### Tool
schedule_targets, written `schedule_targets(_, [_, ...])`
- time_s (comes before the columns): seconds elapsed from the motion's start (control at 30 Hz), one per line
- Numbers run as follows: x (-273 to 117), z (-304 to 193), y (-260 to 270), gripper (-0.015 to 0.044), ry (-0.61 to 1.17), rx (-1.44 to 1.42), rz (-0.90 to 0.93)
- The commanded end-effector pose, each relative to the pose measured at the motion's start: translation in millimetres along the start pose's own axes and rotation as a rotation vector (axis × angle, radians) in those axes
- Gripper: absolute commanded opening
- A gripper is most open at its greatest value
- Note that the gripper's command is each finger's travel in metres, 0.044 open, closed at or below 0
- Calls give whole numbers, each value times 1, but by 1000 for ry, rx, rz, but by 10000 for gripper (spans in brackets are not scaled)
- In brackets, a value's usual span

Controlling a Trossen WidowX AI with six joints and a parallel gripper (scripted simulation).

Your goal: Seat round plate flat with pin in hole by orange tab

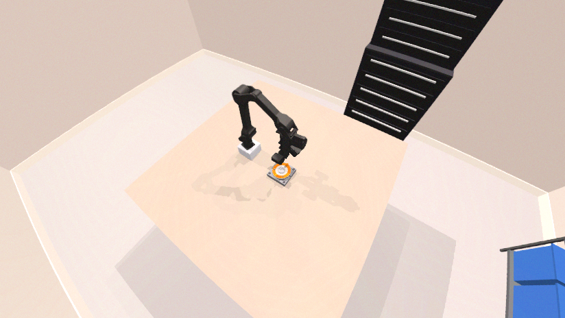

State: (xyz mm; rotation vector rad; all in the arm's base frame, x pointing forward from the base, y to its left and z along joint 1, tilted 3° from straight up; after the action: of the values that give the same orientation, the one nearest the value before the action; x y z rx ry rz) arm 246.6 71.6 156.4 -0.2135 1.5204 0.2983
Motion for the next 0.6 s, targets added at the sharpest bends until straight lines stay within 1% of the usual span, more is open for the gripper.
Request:
schedule_targets(0.0, [17,-1,0,0,15,11,7])
schedule_targets(0.2, [46,-3,0,0,15,11,7])
schedule_targets(0.57, [47,3,0,0,14,11,7])
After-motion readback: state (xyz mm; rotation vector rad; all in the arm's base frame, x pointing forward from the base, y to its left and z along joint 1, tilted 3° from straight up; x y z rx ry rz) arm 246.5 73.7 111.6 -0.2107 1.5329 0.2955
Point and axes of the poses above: the point midway between the two fingers, 35 mm back from their tips, its own x axis out along the fingers, its own y axis across the jaws, z = x × y, the point moved 9 cm from there along -x, back along the fingers, and after that the axes turned 7 degrees about -x, right-handed, at the moved point
